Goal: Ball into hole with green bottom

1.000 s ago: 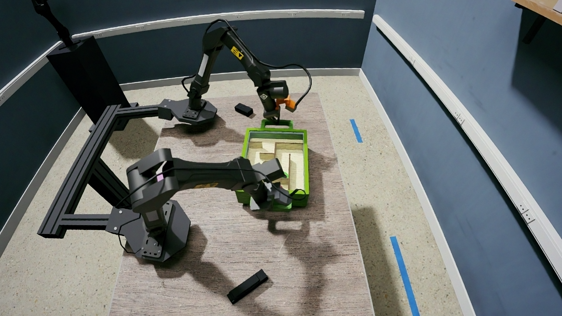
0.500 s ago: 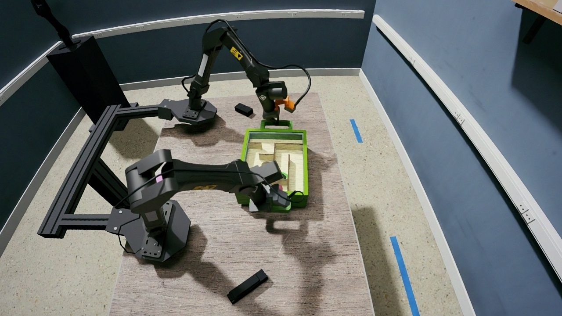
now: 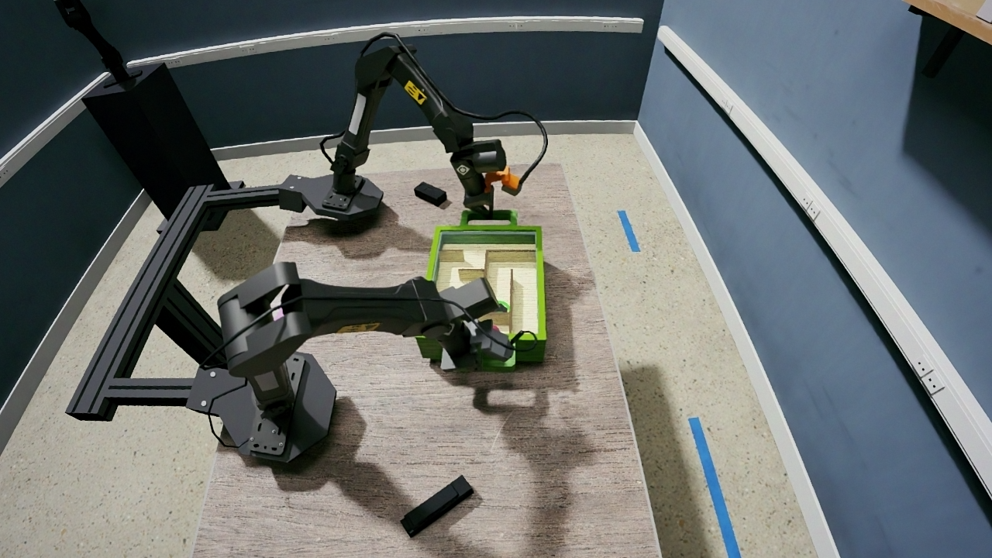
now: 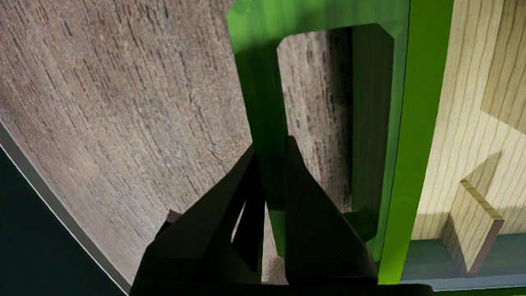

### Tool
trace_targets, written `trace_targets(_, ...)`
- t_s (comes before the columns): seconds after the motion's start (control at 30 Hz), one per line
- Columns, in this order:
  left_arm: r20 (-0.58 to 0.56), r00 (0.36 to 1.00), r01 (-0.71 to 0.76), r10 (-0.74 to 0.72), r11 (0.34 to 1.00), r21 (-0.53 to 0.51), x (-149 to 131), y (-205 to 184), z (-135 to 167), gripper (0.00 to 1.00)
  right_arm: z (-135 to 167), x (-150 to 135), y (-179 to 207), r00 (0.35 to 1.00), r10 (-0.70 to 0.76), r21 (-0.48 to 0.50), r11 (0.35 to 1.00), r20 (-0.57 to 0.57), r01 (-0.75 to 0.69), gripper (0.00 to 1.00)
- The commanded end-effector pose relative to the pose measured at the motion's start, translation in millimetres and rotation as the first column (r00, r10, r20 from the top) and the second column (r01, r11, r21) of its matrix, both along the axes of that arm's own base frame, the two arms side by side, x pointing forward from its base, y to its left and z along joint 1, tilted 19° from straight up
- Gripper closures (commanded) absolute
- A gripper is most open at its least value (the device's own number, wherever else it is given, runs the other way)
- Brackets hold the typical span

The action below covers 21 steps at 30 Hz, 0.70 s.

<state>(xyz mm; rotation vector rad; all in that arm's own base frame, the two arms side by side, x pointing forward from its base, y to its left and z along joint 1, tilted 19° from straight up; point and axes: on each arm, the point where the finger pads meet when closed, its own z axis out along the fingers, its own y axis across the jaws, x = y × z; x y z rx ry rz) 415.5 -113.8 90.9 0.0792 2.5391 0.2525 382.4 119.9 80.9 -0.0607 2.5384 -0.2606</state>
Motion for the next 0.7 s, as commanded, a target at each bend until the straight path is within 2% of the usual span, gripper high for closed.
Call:
trace_targets(0.0,0.076,0.997,0.029,-0.024,0.997,-0.068,28,-13,21,1.0,27,6,5,0.999,-0.014,-0.034,0.999,0.043,0.015,1.0)
trace_targets(0.03,0.062,0.998,0.031,-0.026,0.997,-0.076,26,-12,19,1.0,22,5,5,1.0,-0.018,-0.051,0.999,0.016,0.019,1.0)
trace_targets(0.07,0.032,0.999,0.002,-0.001,1.0,-0.011,13,-11,20,1.0,28,20,7,0.999,0.005,0.037,0.999,0.052,-0.007,1.0)
trace_targets(0.1,0.048,0.999,-0.005,0.005,1.0,-0.004,13,-11,28,1.0,35,25,8,0.996,0.007,0.06,0.998,0.087,-0.012,1.0)
trace_targets(0.13,0.025,0.999,0.026,-0.025,0.999,-0.036,12,-19,26,1.0,18,11,3,1.0,-0.011,-0.007,1.0,0.0,0.011,1.0)
trace_targets(0.17,0.024,1.0,-0.009,0.009,1.0,0.006,10,-11,31,1.0,26,22,7,0.999,0.009,0.056,0.998,0.036,-0.011,1.0)
trace_targets(0.2,0.106,0.994,-0.003,0.003,1.0,-0.001,20,-15,44,1.0,36,30,13,0.993,0.02,0.074,0.997,0.119,-0.029,1.0)
trace_targets(0.27,0.056,0.998,-0.006,0.005,1.0,0.006,12,-14,44,1.0,37,29,7,0.995,0.005,0.09,0.996,0.097,-0.014,1.0)
trace_targets(0.3,0.048,0.999,0.006,-0.006,1.0,0.0,13,-16,43,1.0,33,20,8,0.999,0.002,0.061,0.998,0.05,-0.005,1.0)
trace_targets(0.33,0.097,0.995,0.013,-0.012,1.0,-0.01,19,-20,48,1.0,36,24,13,0.995,0.017,0.058,0.998,0.101,-0.023,1.0)
trace_targets(0.4,0.097,0.995,0.013,-0.012,1.0,-0.01,19,-20,48,1.0,36,24,13,0.995,0.017,0.058,0.998,0.101,-0.023,1.0)
trace_targets(0.43,0.133,0.991,0.005,-0.005,1.0,-0.001,22,-20,49,1.0,21,21,7,0.994,0.02,0.055,0.998,0.109,-0.026,1.0)
trace_targets(0.47,0.066,0.998,0.019,-0.018,1.0,-0.014,14,-21,46,1.0,25,14,9,0.999,0.006,0.042,0.999,0.05,-0.008,1.0)
trace_targets(0.53,0.1,0.995,0.026,-0.026,1.0,-0.004,11,-18,26,1.0,23,15,8,0.994,0.018,0.031,0.999,0.111,-0.021,1.0)
trace_targets(0.67,0.136,0.99,0.04,-0.037,0.999,-0.017,11,-18,27,1.0,25,13,8,0.99,0.014,0.018,1.0,0.143,-0.017,1.0)
